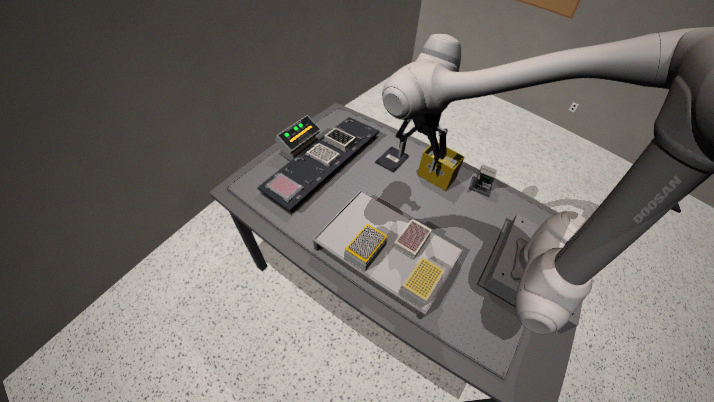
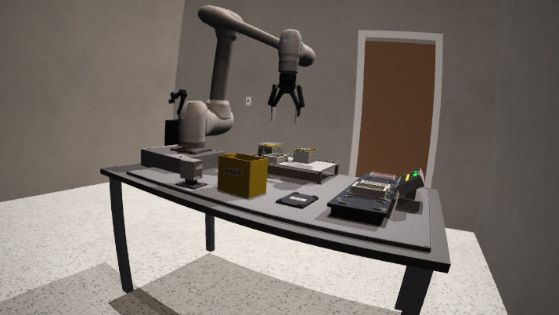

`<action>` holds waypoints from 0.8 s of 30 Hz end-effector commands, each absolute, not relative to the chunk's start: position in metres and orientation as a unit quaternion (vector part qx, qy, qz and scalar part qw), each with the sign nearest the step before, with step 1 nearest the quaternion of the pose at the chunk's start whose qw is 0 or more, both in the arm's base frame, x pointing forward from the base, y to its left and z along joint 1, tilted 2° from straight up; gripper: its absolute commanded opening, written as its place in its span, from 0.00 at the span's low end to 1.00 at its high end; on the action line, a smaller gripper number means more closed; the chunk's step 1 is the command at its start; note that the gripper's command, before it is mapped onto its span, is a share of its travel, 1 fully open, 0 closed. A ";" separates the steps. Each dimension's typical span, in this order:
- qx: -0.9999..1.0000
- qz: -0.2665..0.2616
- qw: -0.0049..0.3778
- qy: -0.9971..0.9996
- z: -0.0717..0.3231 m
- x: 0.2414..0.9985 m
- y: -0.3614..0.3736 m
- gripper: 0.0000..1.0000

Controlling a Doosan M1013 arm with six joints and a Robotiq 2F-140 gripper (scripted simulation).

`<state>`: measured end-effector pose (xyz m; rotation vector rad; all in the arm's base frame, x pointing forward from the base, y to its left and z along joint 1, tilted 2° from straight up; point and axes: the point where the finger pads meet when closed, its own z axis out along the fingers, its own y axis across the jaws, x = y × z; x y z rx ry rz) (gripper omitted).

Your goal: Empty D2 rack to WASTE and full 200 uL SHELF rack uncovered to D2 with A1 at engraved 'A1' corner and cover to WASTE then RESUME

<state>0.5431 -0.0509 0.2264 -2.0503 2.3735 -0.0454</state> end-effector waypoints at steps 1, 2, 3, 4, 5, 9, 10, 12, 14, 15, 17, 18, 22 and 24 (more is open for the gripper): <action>-0.653 -0.015 0.003 0.757 0.227 0.545 -0.040 0.77; -0.653 -0.015 0.003 0.757 0.227 0.545 -0.035 0.77; -0.653 -0.015 0.003 0.757 0.227 0.546 -0.030 0.77; -0.653 -0.015 0.003 0.757 0.227 0.547 -0.025 0.77; -0.653 -0.015 0.003 0.757 0.226 0.548 -0.020 0.77; -0.653 -0.015 0.003 0.757 0.226 0.551 0.000 0.77; -0.653 -0.015 0.003 0.757 0.226 0.551 0.005 0.77; -0.653 -0.015 0.003 0.757 0.226 0.553 0.015 0.77; -0.653 -0.015 0.003 0.757 0.226 0.554 0.020 0.77; -0.653 -0.015 0.003 0.757 0.226 0.554 0.020 0.77; -0.653 -0.015 0.003 0.757 0.226 0.555 0.030 0.77; -0.653 -0.015 0.003 0.757 0.226 0.556 0.035 0.77; -0.653 -0.015 0.003 0.757 0.225 0.559 0.054 0.77; -0.653 -0.015 0.003 0.757 0.225 0.560 0.064 0.77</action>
